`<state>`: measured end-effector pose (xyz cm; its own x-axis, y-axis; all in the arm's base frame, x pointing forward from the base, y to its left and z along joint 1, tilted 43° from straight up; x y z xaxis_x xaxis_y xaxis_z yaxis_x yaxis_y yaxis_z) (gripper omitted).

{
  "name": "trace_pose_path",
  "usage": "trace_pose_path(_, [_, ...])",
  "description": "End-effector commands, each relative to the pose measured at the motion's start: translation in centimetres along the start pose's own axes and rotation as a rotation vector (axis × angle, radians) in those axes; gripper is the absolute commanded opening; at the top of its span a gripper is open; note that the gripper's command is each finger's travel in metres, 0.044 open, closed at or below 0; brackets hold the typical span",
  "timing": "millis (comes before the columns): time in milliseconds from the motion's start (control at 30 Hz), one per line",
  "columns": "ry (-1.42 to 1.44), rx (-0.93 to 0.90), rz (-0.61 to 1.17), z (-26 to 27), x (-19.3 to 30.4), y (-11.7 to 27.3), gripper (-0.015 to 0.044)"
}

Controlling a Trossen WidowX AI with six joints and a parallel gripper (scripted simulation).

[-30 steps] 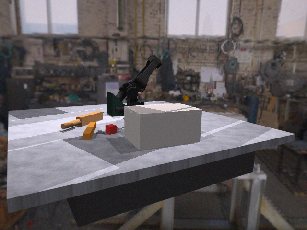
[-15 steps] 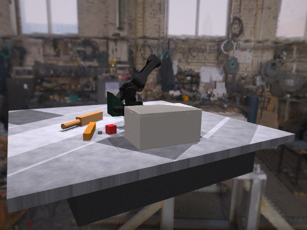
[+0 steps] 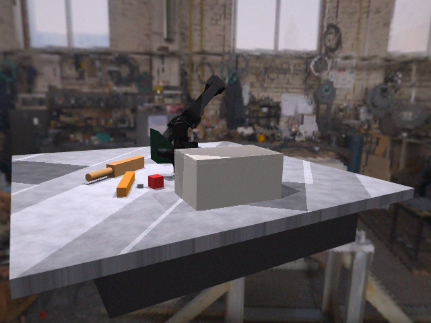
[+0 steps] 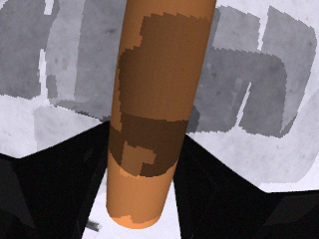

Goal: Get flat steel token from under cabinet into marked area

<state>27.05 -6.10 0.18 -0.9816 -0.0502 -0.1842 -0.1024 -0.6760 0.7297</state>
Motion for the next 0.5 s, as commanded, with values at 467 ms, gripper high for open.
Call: trace_pose_path(467, [-0.003, -0.001, 0.007, 0.2, 2.7, -0.1, 0.0])
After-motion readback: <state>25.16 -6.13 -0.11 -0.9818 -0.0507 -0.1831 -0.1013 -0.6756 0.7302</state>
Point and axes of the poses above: the point midway between the two fingers, 35 mm back from their tips, its own y axis back along the fingers, its own z axis across the jaws, x = y × z, the point moved 8 cm from there along y, back along the fingers, and after that the axes turned 5 degrees about y, right-handed, at the moved point
